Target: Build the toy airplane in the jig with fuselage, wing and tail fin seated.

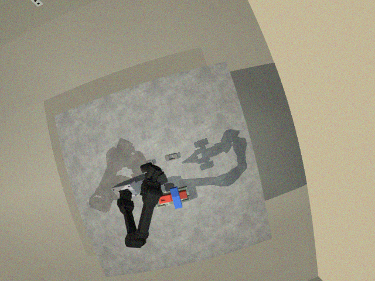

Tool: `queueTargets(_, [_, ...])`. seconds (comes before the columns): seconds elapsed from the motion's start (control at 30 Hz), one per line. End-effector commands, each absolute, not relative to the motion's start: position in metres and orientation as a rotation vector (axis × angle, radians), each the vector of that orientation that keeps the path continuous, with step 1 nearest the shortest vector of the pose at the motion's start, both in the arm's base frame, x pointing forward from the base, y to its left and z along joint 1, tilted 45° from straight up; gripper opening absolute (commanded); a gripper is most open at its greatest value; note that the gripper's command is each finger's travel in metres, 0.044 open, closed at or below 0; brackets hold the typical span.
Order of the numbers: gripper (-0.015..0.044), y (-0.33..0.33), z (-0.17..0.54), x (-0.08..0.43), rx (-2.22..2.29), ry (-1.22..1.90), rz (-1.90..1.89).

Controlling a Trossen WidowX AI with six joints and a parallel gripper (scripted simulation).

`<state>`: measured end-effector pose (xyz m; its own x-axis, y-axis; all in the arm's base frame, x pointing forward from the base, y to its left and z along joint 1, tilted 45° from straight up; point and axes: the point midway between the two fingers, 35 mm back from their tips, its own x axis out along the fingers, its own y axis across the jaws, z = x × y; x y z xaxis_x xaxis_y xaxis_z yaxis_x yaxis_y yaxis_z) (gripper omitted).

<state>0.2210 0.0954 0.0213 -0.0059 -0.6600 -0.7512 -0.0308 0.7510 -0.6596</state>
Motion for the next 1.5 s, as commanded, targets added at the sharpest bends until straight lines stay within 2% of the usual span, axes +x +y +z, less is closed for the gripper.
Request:
queueTargets(0.0, [0.0000, 0.082, 0.029, 0.223, -0.593, 1.509, -0.549])
queueTargets(0.73, [0.0000, 0.020, 0.066, 0.228, -0.575, 1.497, -0.566])
queueTargets(1.47, [0.0000, -0.041, 0.097, 0.212, -0.573, 1.485, -0.617])
